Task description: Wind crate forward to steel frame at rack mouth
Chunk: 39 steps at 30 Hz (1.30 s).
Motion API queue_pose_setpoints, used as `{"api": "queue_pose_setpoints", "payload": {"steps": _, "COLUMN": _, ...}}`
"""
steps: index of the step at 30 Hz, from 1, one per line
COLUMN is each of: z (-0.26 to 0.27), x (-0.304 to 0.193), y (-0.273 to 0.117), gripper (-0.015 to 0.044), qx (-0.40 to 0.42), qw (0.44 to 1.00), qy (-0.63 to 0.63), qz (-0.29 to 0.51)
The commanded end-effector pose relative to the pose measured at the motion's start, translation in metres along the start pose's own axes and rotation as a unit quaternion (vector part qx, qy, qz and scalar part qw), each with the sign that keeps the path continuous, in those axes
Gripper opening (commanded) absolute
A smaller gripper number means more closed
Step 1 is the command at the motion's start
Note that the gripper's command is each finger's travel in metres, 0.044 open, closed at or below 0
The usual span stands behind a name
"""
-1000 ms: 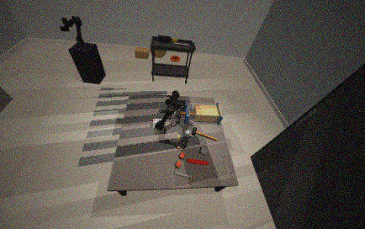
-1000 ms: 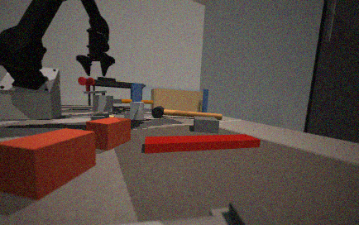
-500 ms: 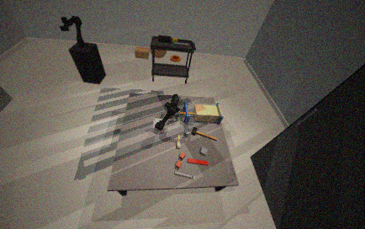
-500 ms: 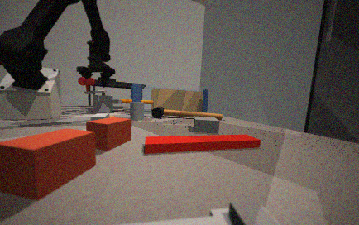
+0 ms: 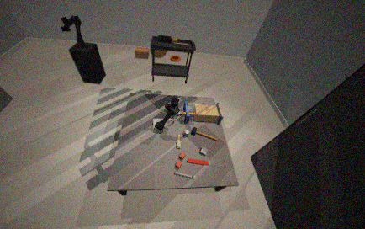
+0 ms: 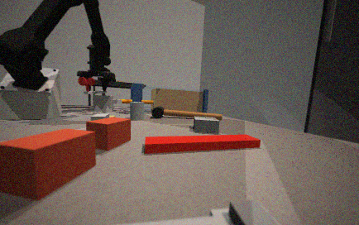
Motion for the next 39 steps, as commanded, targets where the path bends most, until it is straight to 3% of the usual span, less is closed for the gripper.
{"api": "queue_pose_setpoints", "payload": {"steps": 1, "z": 0.0, "x": -0.001, "y": 0.008, "gripper": 0.044, "qx": -0.002, "qw": 1.0, "qy": -0.003, "qz": 0.006}}
{"api": "queue_pose_setpoints", "payload": {"steps": 12, "z": 0.0, "x": -0.001, "y": 0.018, "gripper": 0.044, "qx": -0.002, "qw": 1.0, "qy": -0.003, "qz": 0.006}}
{"api": "queue_pose_setpoints", "payload": {"steps": 25, "z": 0.0, "x": 0.0, "y": 0.013, "gripper": 0.0099, "qx": 0.0, "qw": 1.0, "qy": 0.0, "qz": 0.0}}
{"api": "queue_pose_setpoints", "payload": {"steps": 39, "z": 0.0, "x": 0.0, "y": 0.013, "gripper": 0.0, "qx": 0.0, "qw": 1.0, "qy": 0.0, "qz": 0.0}}
Point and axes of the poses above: the point midway between the two fingers, 35 mm back from their tips, its own y axis out along the fingers, its own z axis across the jaws, x = y × z, the point moved 10 cm from there along -y, back along the fingers, and after that the axes turned 12 degrees about -y, right-handed, at the moved point
